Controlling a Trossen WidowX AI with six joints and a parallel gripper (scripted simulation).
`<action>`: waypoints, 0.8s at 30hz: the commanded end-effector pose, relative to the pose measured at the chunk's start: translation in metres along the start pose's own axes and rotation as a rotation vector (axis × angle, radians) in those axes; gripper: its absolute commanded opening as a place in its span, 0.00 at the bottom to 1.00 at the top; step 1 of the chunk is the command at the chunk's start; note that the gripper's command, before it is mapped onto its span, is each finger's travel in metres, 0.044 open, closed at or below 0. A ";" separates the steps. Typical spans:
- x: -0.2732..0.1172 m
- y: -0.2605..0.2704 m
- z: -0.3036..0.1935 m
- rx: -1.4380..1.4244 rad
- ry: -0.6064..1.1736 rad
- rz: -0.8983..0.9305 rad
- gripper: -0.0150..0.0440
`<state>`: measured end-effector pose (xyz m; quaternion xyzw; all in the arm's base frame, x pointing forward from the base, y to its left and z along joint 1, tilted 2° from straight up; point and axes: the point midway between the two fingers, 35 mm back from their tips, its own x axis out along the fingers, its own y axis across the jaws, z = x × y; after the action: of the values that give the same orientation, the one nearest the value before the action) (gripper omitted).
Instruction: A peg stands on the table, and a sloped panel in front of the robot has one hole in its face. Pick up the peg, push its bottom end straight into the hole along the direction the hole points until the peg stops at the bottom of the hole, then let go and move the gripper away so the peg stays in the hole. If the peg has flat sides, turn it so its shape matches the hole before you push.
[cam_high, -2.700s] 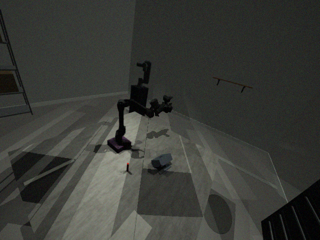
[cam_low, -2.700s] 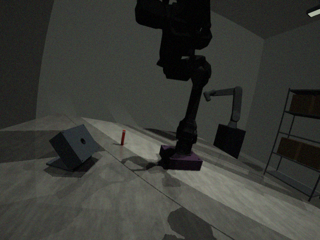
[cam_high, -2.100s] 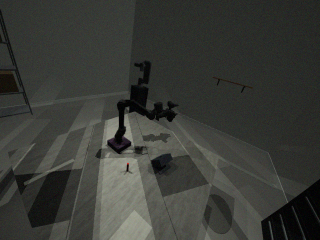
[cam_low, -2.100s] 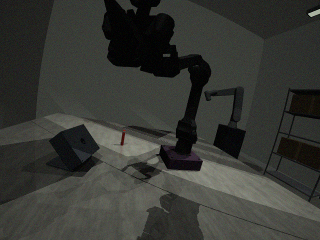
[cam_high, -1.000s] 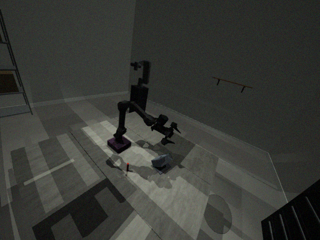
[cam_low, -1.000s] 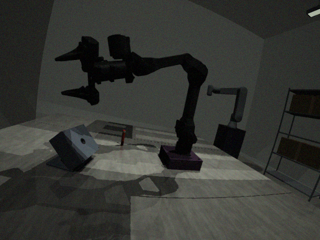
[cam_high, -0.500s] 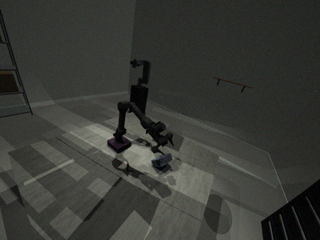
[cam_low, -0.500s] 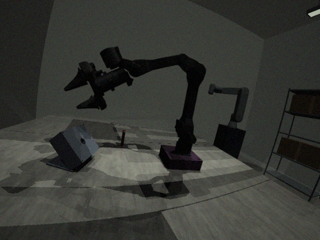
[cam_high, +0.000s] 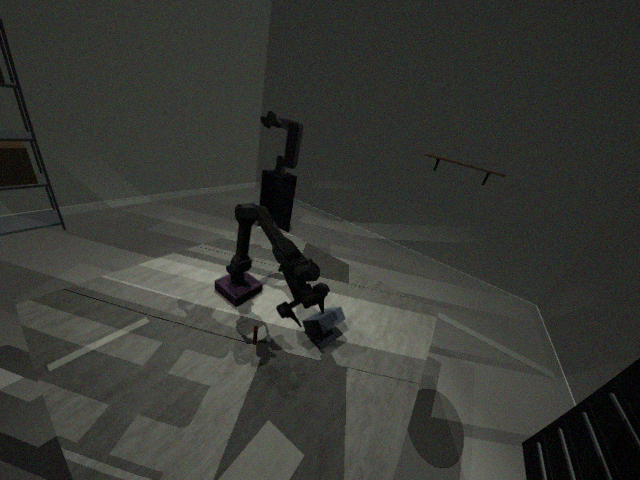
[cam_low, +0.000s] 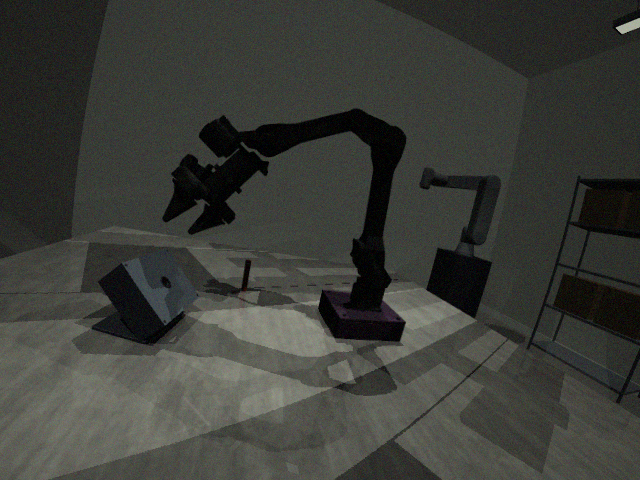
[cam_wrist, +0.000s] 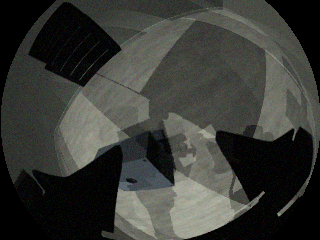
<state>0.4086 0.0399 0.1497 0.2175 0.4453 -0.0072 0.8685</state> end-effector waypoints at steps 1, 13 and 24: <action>0.002 -0.027 -0.007 -0.033 0.061 -0.076 1.00; -0.014 -0.099 -0.030 -0.131 0.262 -0.236 1.00; -0.041 -0.151 -0.058 -0.205 0.489 -0.305 1.00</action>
<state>0.3209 -0.0723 0.1021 0.0667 0.6392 -0.0457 0.7647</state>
